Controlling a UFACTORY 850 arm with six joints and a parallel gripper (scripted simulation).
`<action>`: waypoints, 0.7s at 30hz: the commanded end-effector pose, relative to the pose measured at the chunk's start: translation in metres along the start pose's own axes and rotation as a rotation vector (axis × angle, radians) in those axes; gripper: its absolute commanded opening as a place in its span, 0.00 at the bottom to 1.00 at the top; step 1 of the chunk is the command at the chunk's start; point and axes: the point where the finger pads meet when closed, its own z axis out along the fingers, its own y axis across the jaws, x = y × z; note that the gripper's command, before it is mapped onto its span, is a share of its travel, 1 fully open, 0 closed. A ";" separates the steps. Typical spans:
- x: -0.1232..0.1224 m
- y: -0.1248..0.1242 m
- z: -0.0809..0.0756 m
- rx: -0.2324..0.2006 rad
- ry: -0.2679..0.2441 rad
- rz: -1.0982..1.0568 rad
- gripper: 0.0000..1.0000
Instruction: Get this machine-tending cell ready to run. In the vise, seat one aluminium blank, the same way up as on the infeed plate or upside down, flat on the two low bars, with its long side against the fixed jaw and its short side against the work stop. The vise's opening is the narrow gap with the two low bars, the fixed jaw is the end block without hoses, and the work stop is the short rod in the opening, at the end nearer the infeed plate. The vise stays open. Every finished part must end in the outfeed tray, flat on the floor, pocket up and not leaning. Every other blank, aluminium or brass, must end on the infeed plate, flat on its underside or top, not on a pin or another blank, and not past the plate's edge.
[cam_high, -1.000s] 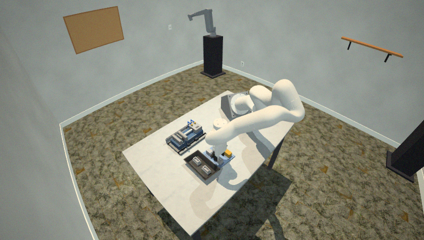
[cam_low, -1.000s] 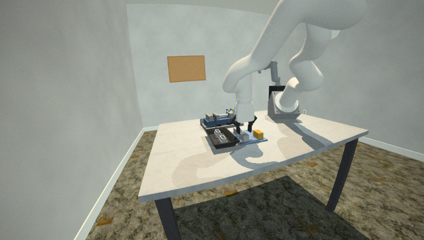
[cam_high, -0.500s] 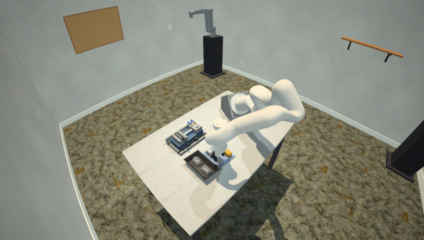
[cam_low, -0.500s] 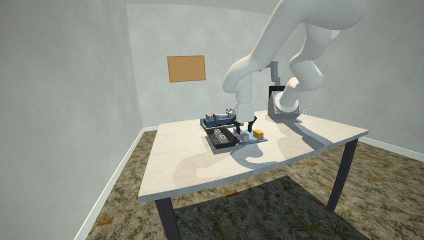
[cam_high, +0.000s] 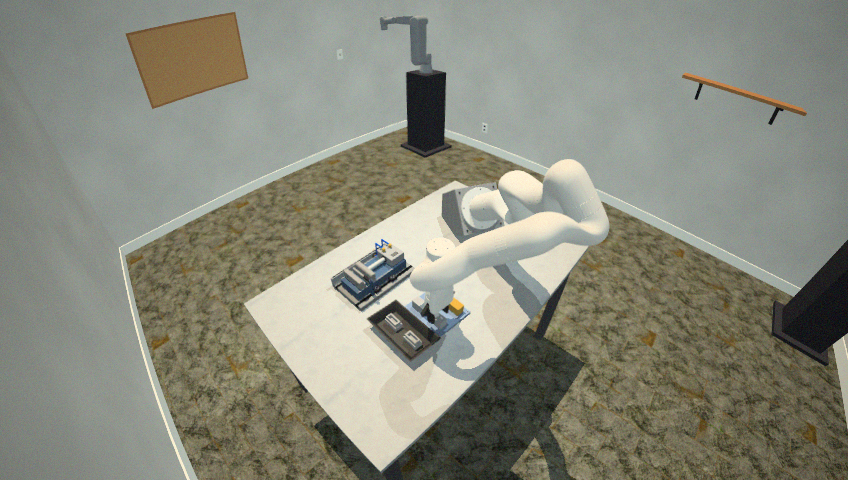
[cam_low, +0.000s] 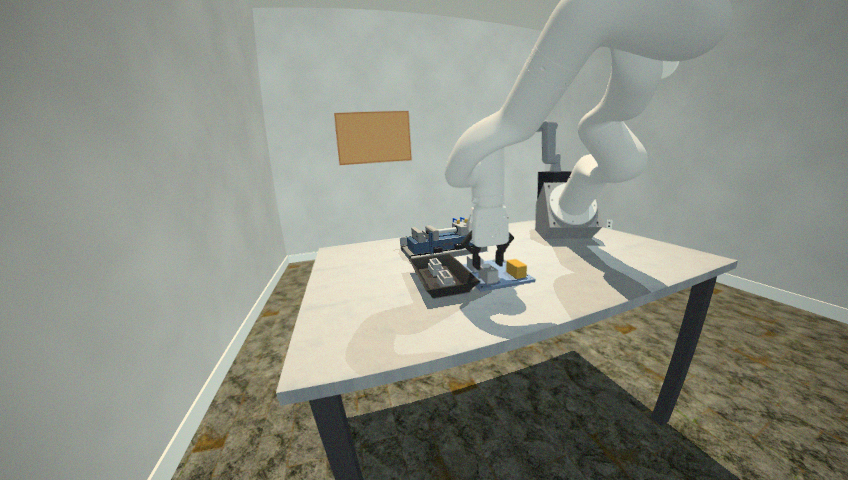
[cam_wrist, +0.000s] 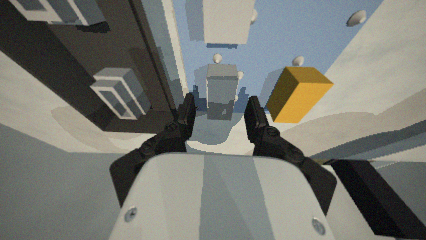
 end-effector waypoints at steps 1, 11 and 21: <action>0.000 -0.001 0.002 0.001 0.000 0.000 0.69; 0.000 -0.001 0.006 0.001 0.000 0.000 0.69; 0.000 -0.001 0.010 0.001 0.000 0.000 0.69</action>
